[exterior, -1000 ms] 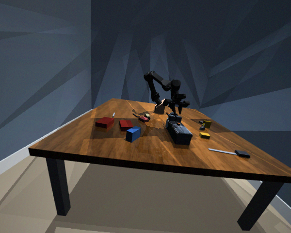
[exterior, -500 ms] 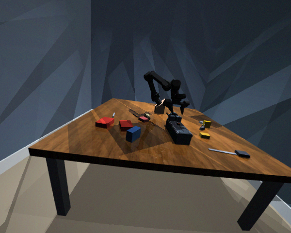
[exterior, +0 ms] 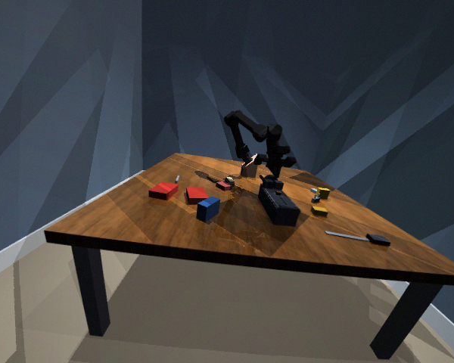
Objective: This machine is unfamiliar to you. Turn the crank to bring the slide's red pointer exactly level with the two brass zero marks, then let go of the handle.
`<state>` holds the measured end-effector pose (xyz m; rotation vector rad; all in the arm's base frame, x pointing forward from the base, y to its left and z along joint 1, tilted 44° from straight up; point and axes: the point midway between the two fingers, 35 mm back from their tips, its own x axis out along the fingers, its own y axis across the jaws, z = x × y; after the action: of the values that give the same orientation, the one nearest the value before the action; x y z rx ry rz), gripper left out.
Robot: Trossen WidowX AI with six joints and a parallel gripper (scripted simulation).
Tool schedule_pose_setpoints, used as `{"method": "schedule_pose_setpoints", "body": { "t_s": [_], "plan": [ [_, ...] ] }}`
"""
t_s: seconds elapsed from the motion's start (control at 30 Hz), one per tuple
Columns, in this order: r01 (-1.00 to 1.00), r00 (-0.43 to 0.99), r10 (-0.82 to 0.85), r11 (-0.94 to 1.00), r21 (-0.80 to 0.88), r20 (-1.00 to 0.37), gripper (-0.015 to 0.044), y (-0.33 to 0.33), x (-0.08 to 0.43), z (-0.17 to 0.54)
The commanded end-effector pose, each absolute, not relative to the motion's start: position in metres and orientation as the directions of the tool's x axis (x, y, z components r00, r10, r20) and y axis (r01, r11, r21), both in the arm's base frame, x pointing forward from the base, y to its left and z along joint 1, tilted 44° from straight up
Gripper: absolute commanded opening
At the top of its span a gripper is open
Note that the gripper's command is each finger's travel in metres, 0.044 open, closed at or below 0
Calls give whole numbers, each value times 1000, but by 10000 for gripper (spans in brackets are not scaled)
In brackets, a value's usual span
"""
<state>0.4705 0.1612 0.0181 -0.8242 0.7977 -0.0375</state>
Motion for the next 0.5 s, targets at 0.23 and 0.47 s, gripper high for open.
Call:
{"method": "schedule_pose_setpoints", "body": {
  "t_s": [0.23, 0.47],
  "plan": [
    [-265, 715, -324, 695, -668, -620, 0, 161, 470, 18],
    [-265, 715, -324, 695, -668, -620, 26, 161, 470, 18]
  ]
}}
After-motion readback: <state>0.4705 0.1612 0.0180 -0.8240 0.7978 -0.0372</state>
